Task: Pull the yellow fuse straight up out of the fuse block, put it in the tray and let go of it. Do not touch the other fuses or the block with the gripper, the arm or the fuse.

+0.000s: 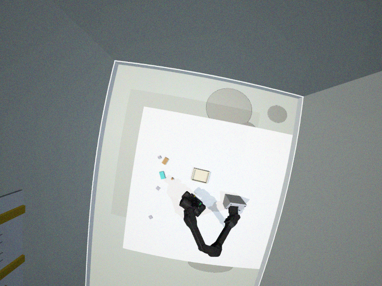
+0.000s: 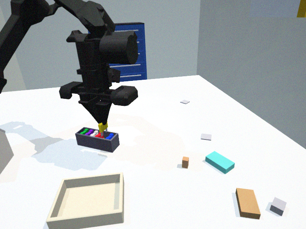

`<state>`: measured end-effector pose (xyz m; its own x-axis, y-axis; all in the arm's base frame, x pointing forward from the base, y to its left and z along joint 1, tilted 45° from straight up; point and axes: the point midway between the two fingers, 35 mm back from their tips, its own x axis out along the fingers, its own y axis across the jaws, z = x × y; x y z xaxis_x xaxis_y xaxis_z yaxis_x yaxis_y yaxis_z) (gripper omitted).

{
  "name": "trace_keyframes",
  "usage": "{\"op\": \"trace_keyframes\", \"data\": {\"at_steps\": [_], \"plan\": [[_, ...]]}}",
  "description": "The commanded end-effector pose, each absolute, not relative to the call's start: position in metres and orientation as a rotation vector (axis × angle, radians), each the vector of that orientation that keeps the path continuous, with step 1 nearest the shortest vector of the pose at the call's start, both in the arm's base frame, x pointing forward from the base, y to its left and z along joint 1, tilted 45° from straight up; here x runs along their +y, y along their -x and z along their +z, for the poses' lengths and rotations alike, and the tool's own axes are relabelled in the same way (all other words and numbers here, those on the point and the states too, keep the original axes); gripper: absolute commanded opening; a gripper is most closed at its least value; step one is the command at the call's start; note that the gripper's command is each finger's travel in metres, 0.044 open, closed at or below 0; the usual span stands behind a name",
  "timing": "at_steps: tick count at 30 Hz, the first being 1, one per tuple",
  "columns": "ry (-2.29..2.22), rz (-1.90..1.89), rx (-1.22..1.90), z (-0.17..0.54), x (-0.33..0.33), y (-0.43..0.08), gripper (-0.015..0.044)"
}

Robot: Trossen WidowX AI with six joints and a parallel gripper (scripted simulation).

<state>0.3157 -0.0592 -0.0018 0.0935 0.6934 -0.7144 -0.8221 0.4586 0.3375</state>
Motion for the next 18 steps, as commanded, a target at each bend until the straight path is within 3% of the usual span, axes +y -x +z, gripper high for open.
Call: {"op": "trace_keyframes", "data": {"at_steps": [1, 18], "plan": [[0.168, 1.130, 0.958, -0.019, -0.079, -0.314, 0.0000], [0.169, 1.133, 0.957, -0.093, -0.150, -0.289, 0.0000]]}}
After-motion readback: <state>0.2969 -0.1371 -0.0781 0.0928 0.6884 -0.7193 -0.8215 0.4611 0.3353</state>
